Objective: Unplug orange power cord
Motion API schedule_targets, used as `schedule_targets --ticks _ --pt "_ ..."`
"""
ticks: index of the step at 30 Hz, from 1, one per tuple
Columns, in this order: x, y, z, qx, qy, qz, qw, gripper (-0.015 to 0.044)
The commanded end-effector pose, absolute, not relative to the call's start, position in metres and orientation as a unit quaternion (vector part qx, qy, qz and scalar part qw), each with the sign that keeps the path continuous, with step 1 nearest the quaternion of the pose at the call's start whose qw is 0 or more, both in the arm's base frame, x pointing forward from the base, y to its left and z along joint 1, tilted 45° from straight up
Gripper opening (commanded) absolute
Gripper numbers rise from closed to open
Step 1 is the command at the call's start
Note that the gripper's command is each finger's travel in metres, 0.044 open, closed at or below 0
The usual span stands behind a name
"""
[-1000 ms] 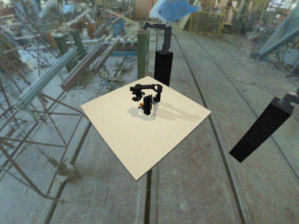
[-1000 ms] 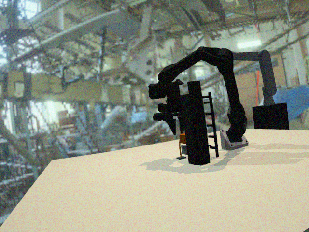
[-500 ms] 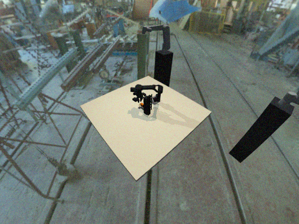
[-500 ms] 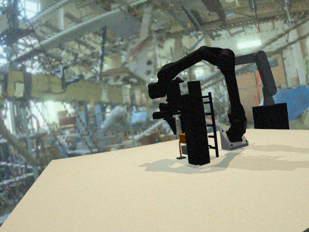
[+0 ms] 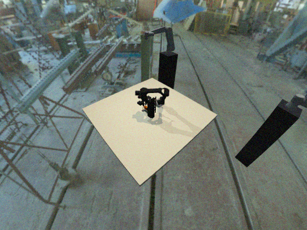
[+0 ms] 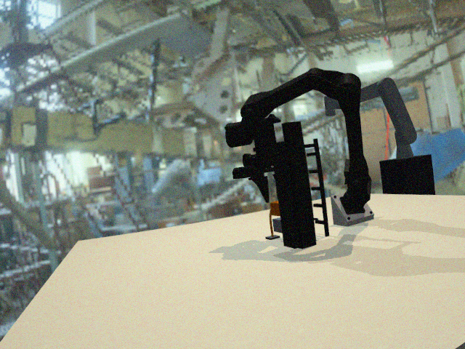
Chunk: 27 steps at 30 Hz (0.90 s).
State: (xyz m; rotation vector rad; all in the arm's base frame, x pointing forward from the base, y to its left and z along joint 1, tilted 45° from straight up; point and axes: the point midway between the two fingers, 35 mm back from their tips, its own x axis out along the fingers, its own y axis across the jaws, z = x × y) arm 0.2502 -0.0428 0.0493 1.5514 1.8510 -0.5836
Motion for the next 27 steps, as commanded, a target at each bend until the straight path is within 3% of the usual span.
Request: schedule_targets --ticks 1,20,24,27 --pt "0.248 -0.037 0.054 0.592 0.706 -0.222 0.321 0.016" --pt "0.246 -0.025 0.05 0.592 0.706 -0.221 0.321 0.016" --pt "0.246 -0.027 0.051 0.591 0.706 -0.222 0.322 0.0055" --pt "0.246 -0.027 0.051 0.591 0.706 -0.222 0.322 0.0035"
